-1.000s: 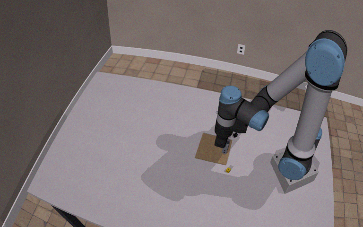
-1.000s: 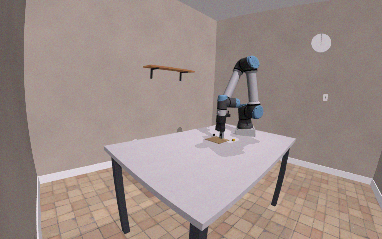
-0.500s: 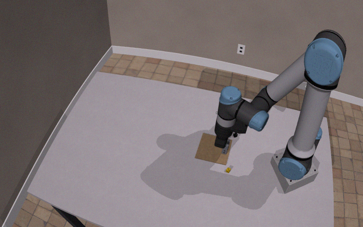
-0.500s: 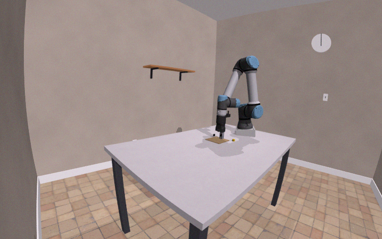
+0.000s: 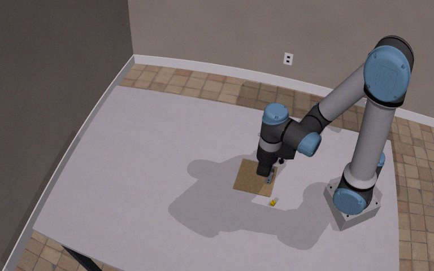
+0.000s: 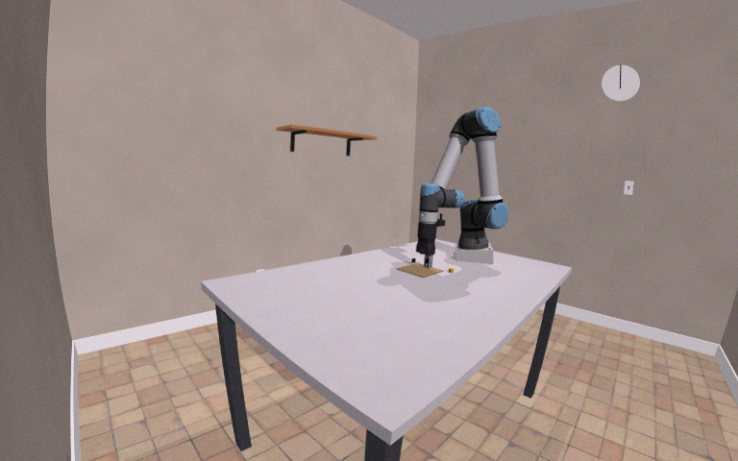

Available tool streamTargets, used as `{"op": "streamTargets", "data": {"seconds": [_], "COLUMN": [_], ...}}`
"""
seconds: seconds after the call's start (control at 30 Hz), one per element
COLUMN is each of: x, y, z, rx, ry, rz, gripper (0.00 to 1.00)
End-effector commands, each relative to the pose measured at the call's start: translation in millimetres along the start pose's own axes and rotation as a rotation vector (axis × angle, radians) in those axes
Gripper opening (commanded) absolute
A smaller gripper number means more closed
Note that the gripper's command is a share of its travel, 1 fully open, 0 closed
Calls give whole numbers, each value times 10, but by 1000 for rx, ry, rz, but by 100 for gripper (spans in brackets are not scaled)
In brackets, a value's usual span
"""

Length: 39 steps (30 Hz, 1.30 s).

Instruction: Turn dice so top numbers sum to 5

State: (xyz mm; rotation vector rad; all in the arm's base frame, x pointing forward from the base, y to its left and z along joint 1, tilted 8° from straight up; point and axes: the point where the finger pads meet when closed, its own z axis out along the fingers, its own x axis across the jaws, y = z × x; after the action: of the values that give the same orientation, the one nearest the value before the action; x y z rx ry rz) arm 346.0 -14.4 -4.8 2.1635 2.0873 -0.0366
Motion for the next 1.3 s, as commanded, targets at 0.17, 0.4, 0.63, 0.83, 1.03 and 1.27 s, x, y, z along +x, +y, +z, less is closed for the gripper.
{"op": "streamTargets", "data": {"seconds": [0.17, 0.4, 0.63, 0.83, 1.03, 1.27], "x": [-1, -1, -1, -1, -1, -1], "y": [4, 4, 4, 4, 4, 4], "z": [-3, -3, -3, -3, -3, -3], "rx": [-1, -1, -1, -1, -1, -1], "ry": [0, 0, 0, 0, 0, 0], "rz": [0, 0, 0, 0, 0, 0], "gripper": [34, 34, 46, 58, 64, 64]}}
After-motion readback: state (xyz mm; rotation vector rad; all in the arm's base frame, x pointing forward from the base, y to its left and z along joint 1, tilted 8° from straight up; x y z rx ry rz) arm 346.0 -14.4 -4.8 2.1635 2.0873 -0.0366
